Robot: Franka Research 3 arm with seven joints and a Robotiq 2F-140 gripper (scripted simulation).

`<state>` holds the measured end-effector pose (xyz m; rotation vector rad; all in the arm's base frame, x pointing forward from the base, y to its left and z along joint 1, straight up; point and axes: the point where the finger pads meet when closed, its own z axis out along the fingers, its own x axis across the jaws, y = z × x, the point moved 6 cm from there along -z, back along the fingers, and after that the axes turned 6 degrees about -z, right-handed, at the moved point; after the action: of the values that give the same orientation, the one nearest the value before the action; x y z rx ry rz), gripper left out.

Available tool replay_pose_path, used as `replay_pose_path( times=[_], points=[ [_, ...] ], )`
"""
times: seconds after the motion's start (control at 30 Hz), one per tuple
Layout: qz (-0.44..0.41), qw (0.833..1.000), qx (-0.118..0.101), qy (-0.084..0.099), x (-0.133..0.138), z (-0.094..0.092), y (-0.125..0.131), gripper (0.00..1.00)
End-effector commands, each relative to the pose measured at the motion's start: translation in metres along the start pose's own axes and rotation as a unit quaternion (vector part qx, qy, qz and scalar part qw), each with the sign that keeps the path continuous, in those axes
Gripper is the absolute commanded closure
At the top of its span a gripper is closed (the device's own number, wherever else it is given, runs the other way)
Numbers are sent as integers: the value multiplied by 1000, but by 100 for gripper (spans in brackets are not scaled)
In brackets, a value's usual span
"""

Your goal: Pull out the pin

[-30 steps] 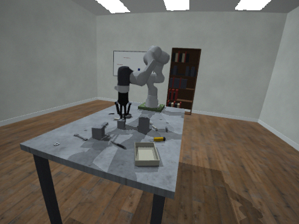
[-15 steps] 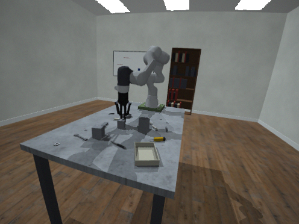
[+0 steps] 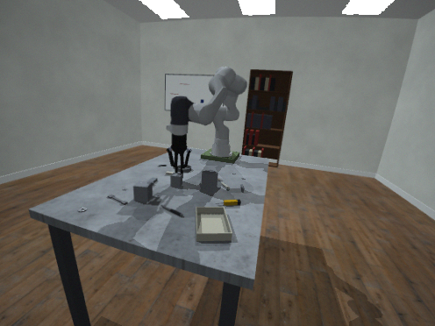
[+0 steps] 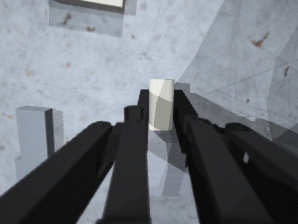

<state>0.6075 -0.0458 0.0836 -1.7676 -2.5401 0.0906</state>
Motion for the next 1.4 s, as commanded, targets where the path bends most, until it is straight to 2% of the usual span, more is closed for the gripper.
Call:
replay_pose_path(
  times=[0.0, 0.53, 0.77, 1.37],
  points=[
    [3, 1000, 5, 0, 0, 1, -2, 90],
    [4, 1000, 7, 0, 0, 1, -2, 90],
    [2, 1000, 20, 1, 0, 0, 0, 90],
    [2, 1000, 23, 2, 0, 0, 1, 90]
  ],
)
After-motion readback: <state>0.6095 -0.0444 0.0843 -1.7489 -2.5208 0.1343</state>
